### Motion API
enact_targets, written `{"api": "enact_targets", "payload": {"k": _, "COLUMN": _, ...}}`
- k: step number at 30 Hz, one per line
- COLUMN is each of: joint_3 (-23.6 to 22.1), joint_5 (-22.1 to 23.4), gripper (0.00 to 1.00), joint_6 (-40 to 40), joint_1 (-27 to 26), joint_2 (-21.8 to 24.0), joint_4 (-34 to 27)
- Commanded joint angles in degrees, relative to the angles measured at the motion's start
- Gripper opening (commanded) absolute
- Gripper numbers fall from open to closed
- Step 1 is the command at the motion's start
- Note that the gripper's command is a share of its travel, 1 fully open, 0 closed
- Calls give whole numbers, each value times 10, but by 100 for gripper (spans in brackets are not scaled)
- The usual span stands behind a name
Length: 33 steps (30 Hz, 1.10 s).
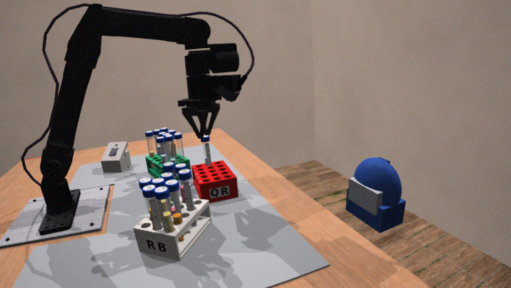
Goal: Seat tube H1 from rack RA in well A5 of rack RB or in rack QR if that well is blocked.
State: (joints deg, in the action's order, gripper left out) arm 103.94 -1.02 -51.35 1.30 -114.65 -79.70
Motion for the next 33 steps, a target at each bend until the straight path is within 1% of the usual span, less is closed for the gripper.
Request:
{"api": "enact_targets", "payload": {"k": 1, "joint_3": 28, "joint_5": -3, "gripper": 30, "joint_6": 1, "joint_1": -6, "joint_2": 23, "joint_4": -27}}
{"api": "enact_targets", "payload": {"k": 7, "joint_3": 54, "joint_5": -3, "gripper": 30, "joint_6": -2, "joint_1": -2, "joint_2": 30, "joint_4": -59}}
{"api": "enact_targets", "payload": {"k": 12, "joint_3": 85, "joint_5": -3, "gripper": 30, "joint_6": -5, "joint_1": 3, "joint_2": 30, "joint_4": -90}}
{"api": "enact_targets", "payload": {"k": 13, "joint_3": 93, "joint_5": -3, "gripper": 30, "joint_6": -5, "joint_1": 4, "joint_2": 27, "joint_4": -97}}
{"api": "enact_targets", "payload": {"k": 15, "joint_3": 93, "joint_5": -3, "gripper": 30, "joint_6": -5, "joint_1": 4, "joint_2": 27, "joint_4": -97}}
{"api": "enact_targets", "payload": {"k": 17, "joint_3": 109, "joint_5": -3, "gripper": 30, "joint_6": -6, "joint_1": 7, "joint_2": 12, "joint_4": -103}}
{"api": "enact_targets", "payload": {"k": 33, "joint_3": 112, "joint_5": -3, "gripper": 30, "joint_6": -5, "joint_1": 6, "joint_2": 16, "joint_4": -103}}
